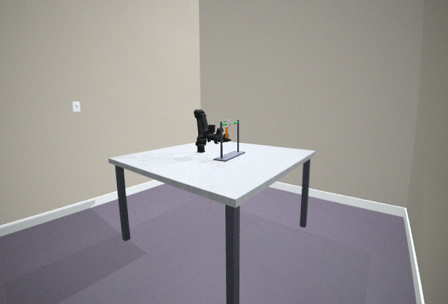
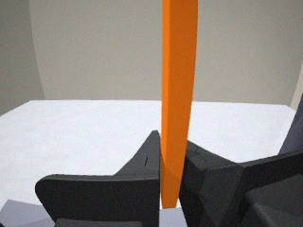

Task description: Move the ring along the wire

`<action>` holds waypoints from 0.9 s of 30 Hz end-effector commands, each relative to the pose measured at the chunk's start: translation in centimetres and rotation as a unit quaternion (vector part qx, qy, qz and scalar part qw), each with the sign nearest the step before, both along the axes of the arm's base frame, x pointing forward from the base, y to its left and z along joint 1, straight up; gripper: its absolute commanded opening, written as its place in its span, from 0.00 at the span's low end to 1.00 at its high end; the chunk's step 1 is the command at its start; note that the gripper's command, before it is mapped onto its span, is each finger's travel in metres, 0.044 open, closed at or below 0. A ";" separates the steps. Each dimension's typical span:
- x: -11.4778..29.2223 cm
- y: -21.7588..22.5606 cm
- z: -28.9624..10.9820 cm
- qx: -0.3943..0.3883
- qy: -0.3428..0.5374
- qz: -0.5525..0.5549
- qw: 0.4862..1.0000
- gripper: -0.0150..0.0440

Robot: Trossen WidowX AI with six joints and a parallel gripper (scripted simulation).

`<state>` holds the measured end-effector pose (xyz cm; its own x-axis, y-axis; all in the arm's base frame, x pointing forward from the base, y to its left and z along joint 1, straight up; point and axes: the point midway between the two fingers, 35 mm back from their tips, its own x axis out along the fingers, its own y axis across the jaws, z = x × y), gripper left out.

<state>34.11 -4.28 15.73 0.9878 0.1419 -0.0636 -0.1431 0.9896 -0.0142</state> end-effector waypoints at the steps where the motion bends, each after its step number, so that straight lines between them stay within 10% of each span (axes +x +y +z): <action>1: -0.2 0.5 -0.1 0.002 0.002 0.000 1.000 0.00; 27: -0.5 3.1 -0.1 0.004 0.001 0.001 1.000 0.00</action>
